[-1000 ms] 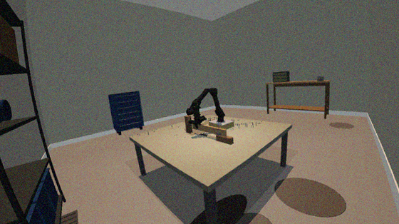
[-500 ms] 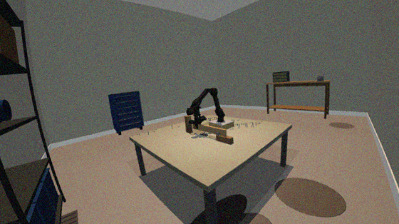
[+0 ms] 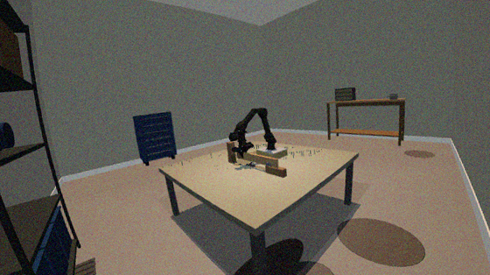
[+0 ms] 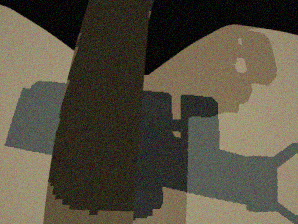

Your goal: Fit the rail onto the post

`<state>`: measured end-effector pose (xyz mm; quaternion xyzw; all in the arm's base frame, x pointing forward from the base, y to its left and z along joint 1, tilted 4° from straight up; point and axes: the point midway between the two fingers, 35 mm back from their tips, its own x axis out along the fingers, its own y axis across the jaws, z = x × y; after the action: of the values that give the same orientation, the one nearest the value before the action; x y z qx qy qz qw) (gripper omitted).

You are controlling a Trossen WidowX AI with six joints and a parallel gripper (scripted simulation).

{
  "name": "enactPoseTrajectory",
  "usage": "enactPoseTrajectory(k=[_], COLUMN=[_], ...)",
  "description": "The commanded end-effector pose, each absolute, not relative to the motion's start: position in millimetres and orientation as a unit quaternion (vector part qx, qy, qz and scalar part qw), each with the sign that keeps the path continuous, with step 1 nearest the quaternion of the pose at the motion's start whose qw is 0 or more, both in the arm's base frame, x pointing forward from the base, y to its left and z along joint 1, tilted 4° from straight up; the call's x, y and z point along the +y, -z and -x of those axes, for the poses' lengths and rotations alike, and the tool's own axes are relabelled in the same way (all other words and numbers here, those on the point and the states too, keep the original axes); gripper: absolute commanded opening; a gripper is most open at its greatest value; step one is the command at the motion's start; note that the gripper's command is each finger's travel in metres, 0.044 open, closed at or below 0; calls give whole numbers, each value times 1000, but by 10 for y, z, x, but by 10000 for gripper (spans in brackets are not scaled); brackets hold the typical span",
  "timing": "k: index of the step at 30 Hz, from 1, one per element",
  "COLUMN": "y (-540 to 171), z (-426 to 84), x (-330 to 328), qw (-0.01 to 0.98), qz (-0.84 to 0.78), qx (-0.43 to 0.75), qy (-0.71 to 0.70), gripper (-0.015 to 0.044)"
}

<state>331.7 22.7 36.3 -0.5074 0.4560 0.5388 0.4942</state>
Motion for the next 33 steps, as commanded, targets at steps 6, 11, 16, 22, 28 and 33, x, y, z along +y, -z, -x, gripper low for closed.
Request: enactPoseTrajectory(k=[6,11,16,22,28,33], y=[-371,-379,-388,-391,-382,-375], z=[-3320,-3319,-3318,-3318,-3318,-3318], x=[234,234,233,231,218,204], qw=[497,497,497,497,497,497], qz=[507,507,507,507,507,507], qx=[454,454,454,454,454,454], qy=[-538,-538,-538,-538,-538,-538], gripper=[0,0,0,0,0,0])
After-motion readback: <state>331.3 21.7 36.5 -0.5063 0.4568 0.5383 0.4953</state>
